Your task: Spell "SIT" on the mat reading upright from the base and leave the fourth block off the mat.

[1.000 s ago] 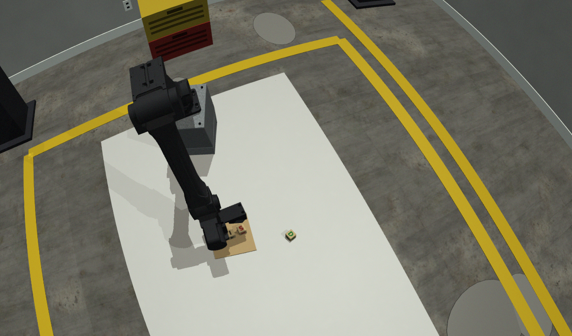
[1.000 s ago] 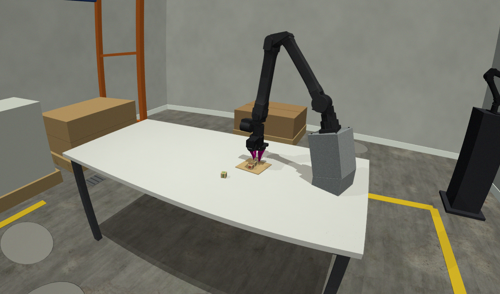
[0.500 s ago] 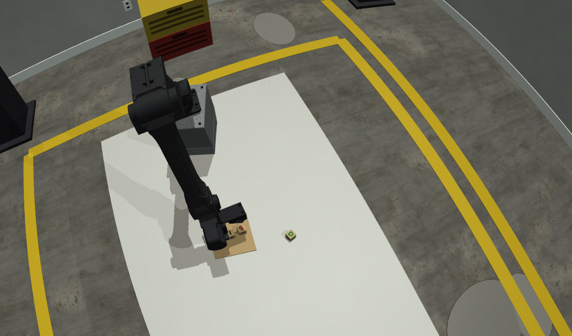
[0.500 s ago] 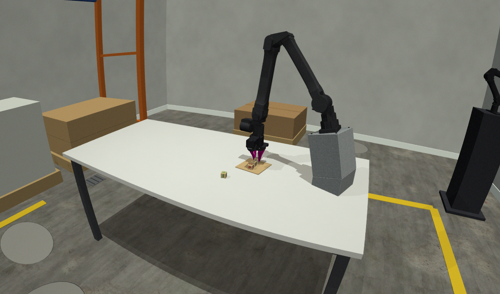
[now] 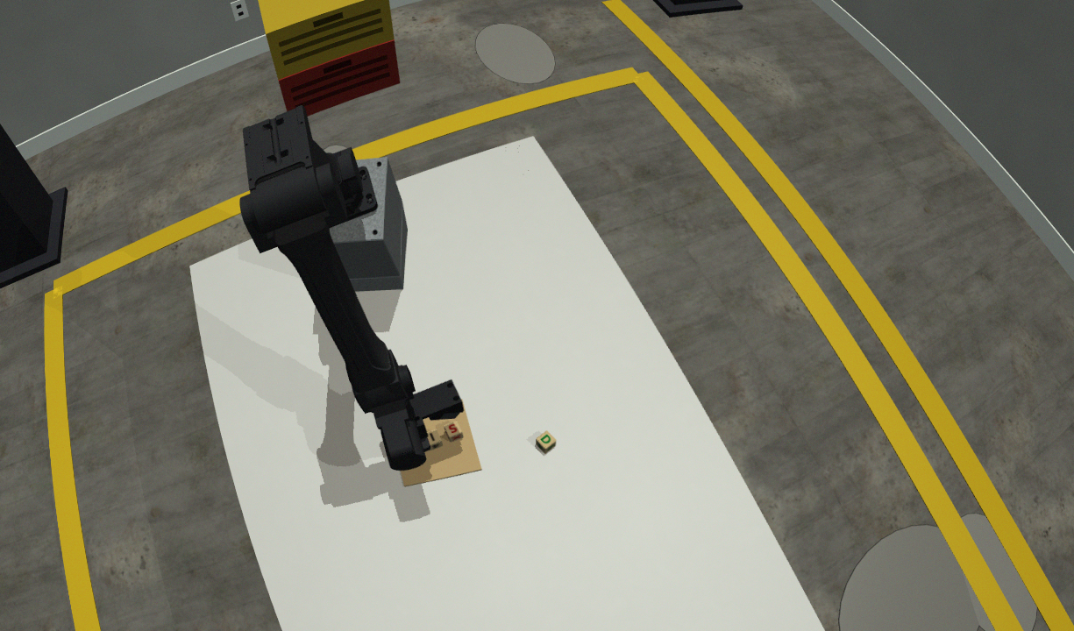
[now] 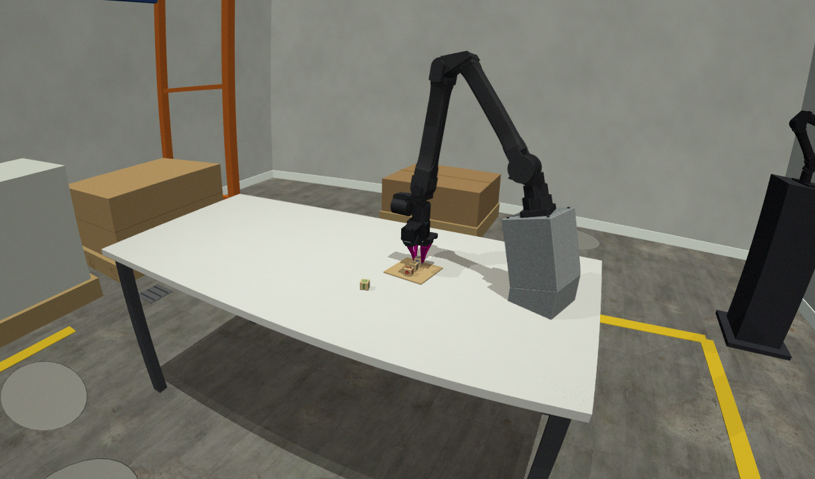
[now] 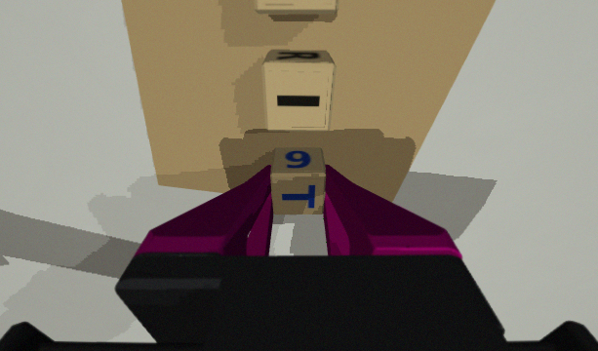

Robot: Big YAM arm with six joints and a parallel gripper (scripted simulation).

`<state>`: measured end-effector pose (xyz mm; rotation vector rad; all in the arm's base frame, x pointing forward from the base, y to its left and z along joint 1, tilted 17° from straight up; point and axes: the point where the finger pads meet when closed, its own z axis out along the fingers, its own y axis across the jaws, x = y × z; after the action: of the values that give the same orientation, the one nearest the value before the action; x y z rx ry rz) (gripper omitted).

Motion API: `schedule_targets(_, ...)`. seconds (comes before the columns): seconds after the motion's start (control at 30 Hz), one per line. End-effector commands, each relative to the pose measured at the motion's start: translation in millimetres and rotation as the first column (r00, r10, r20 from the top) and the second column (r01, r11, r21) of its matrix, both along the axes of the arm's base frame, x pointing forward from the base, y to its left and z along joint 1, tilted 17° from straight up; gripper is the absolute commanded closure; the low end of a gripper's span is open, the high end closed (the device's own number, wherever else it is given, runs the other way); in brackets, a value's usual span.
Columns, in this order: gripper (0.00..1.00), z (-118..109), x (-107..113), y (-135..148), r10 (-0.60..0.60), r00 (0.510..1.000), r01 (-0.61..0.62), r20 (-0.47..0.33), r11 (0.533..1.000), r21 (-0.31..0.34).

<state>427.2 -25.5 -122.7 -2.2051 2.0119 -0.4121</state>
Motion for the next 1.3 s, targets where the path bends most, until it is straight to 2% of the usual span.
schedule_targets(0.0, 0.78, -6, 0, -5, 0.001, 1.000, -0.001, -0.002, 1.000, 0.002)
schedule_targets(0.43, 0.78, -8, -3, 8, 0.007, 1.000, -0.007, -0.005, 1.000, 0.005)
schedule_targets(1.27, 0.78, -7, -1, 7, 0.002, 1.000, -0.002, -0.001, 1.000, 0.005)
